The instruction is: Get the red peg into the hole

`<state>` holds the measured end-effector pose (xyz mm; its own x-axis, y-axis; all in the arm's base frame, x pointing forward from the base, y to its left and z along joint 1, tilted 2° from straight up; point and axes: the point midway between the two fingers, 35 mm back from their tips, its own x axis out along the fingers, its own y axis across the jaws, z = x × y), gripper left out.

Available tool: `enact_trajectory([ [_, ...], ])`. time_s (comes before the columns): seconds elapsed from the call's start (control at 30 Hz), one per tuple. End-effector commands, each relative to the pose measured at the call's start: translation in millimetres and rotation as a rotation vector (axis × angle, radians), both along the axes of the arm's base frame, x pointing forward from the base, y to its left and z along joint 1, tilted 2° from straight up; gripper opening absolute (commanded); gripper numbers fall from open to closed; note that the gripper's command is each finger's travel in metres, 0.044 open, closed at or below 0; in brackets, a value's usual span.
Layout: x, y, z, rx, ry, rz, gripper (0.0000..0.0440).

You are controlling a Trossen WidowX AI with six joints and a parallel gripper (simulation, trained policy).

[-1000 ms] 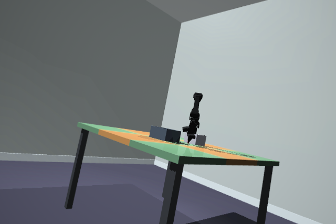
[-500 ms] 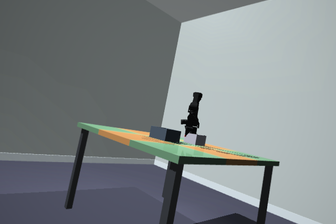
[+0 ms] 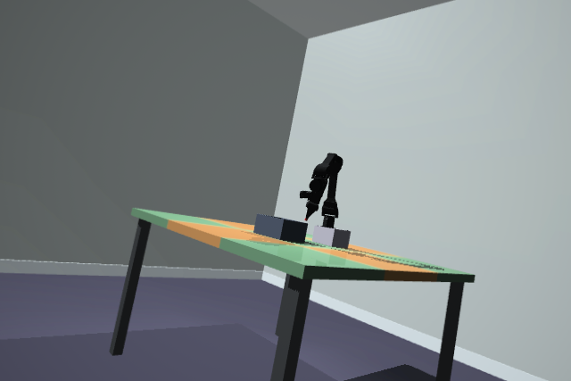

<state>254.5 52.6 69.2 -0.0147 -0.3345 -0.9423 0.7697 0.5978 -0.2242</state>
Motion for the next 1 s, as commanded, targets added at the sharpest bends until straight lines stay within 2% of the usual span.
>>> enact_trajectory([
  [0.0, 7, -11, 6, -0.007, -0.013, -0.022, 0.0000],
  [0.47, 43, -68, 8, 0.011, -0.045, -0.096, 0.0000],
  [0.97, 65, -107, -27, 0.097, -0.023, -0.034, 0.0003],
])
